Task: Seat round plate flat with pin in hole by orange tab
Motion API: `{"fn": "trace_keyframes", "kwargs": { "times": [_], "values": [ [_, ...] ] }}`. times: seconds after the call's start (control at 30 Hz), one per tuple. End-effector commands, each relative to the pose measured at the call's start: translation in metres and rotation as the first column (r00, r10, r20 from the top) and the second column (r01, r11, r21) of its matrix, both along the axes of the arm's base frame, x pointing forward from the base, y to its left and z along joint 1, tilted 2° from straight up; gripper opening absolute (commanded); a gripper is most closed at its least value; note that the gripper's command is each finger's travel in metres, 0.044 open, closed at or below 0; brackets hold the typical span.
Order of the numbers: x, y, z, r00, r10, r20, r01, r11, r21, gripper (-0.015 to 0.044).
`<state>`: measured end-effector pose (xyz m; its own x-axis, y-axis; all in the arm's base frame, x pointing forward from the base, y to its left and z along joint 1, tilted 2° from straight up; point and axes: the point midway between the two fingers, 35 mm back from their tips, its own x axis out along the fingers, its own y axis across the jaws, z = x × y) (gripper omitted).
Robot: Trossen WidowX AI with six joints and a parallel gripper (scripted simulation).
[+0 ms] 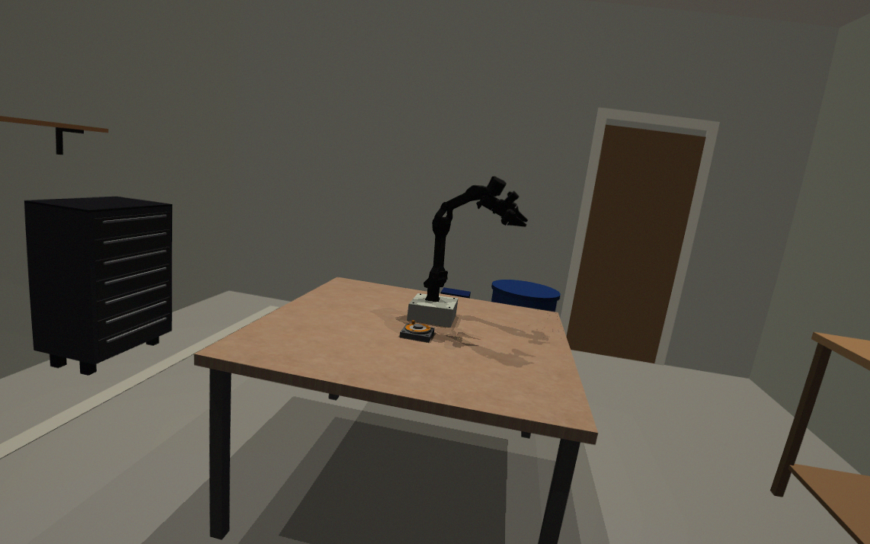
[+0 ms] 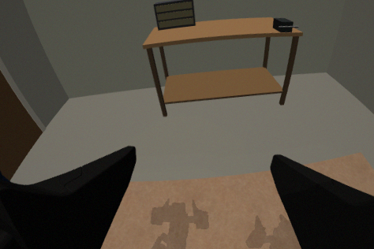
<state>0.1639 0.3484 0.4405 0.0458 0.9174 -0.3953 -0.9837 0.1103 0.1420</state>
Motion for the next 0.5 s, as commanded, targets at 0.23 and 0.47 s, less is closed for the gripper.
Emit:
{"fn": "trace_keyframes", "kwargs": {
  "times": [0.23,0.47],
  "values": [
    [0.104,-0.047,-0.089,0.942,-0.332,-0.056,0.313,0.925,-0.217,0.019],
    [0.167,-0.122,-0.169,0.811,-0.581,-0.069,0.508,0.757,-0.41,0.0006]
  ]
}}
